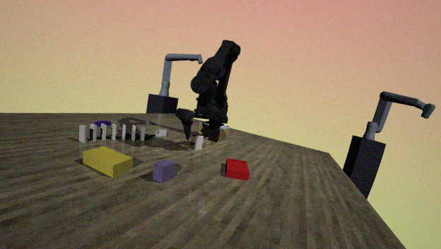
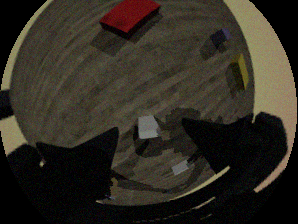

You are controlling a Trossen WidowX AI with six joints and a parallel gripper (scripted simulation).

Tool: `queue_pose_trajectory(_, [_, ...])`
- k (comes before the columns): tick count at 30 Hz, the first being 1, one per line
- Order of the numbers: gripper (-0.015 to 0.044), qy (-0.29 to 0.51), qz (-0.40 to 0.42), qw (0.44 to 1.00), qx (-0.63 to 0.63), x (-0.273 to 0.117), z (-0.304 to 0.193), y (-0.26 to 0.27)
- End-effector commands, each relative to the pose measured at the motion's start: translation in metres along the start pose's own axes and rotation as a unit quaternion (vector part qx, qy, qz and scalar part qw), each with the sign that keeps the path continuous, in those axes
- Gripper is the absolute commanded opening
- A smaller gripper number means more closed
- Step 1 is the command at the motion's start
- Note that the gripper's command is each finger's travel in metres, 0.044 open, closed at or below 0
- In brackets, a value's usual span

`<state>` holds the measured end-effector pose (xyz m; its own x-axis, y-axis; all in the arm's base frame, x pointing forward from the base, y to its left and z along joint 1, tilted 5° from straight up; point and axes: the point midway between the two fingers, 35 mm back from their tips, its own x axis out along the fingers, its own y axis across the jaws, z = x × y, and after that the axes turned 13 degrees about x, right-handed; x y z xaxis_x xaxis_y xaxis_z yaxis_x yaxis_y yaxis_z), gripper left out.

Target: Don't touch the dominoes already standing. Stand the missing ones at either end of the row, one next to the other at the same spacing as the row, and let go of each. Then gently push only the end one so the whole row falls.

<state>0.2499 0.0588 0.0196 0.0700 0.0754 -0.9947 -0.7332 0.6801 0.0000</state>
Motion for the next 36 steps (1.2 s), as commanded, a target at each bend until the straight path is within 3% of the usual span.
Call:
queue_pose_trajectory(1, [0.0440, 0.004, 0.006, 1.000, 0.002, 0.008, -0.003, 0.003])
queue_pose_trajectory(4, [0.0440, 0.004, 0.006, 1.000, 0.002, 0.011, -0.003, 0.003])
queue_pose_trajectory(17, [0.0107, 0.004, 0.006, 1.000, 0.002, 0.011, -0.003, 0.003])
queue_pose_trajectory(28, [0.0107, 0.004, 0.007, 1.000, 0.005, 0.006, -0.002, 0.002])
queue_pose_trajectory(31, [0.0107, 0.004, 0.006, 1.000, 0.005, -0.022, 0.003, -0.002])
queue_pose_trajectory(36, [0.0107, 0.004, 0.003, 1.000, 0.001, -0.101, 0.003, -0.003])
